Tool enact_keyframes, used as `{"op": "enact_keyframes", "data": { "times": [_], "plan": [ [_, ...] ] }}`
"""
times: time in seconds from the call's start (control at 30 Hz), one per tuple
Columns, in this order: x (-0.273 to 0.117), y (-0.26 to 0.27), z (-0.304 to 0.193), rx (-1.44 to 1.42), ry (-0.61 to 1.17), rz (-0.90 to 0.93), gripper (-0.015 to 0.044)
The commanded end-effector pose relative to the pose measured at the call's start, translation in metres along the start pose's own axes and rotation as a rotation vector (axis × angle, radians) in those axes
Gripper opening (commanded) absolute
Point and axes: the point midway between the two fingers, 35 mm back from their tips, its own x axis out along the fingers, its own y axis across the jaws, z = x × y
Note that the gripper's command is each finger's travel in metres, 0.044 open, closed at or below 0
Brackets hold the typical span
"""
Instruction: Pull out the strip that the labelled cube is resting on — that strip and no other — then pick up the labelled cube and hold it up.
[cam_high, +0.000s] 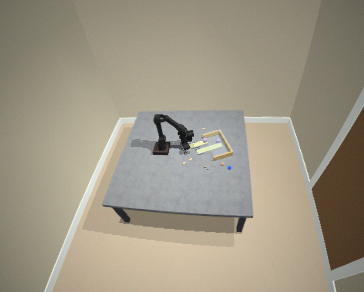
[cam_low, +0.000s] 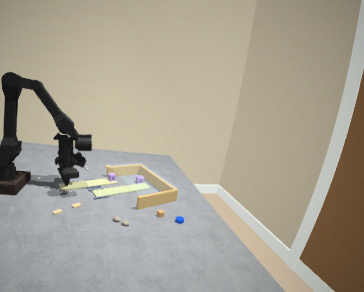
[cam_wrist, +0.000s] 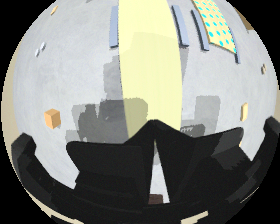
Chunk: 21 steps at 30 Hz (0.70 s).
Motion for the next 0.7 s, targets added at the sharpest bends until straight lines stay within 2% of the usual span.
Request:
{"op": "enact_keyframes", "data": {
  "times": [0.0,0.67],
  "plan": [
    [0.004,0.001,-0.013,0.001,0.025,0.003,0.0],
    [0.003,0.001,-0.043,0.002,0.027,0.003,0.0]
  ]
}}
